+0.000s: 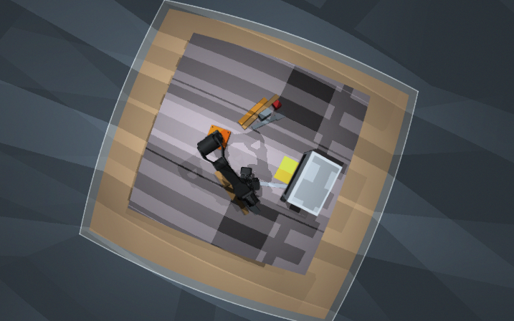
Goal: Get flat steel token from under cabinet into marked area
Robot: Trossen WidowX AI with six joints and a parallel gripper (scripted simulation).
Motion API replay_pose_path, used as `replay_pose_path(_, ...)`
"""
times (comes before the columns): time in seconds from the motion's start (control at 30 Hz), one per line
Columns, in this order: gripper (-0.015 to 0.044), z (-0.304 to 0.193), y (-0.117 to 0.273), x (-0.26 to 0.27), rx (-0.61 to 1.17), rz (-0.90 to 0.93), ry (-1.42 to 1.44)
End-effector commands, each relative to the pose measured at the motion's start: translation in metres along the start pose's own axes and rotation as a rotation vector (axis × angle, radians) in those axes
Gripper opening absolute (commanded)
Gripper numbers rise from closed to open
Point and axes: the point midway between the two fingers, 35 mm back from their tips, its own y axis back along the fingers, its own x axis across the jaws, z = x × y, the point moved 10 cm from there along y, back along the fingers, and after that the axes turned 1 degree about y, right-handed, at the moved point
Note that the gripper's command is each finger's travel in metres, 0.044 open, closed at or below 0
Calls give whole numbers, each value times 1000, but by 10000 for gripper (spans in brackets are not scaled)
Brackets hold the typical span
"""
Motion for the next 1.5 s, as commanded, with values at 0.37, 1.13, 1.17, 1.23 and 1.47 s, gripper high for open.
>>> replay_pose_path(0.37, 0, 24, 0, -1, 0, -2, -8)
replay_pose_path(1.13, 0, 56, 1, -3, -3, -2, -10)
replay_pose_path(1.17, 0, 57, 1, -3, -3, -2, -10)
replay_pose_path(1.23, 0, 59, 1, -3, -3, -2, -10)
replay_pose_path(1.47, 0, 68, 1, -4, -4, -2, -10)
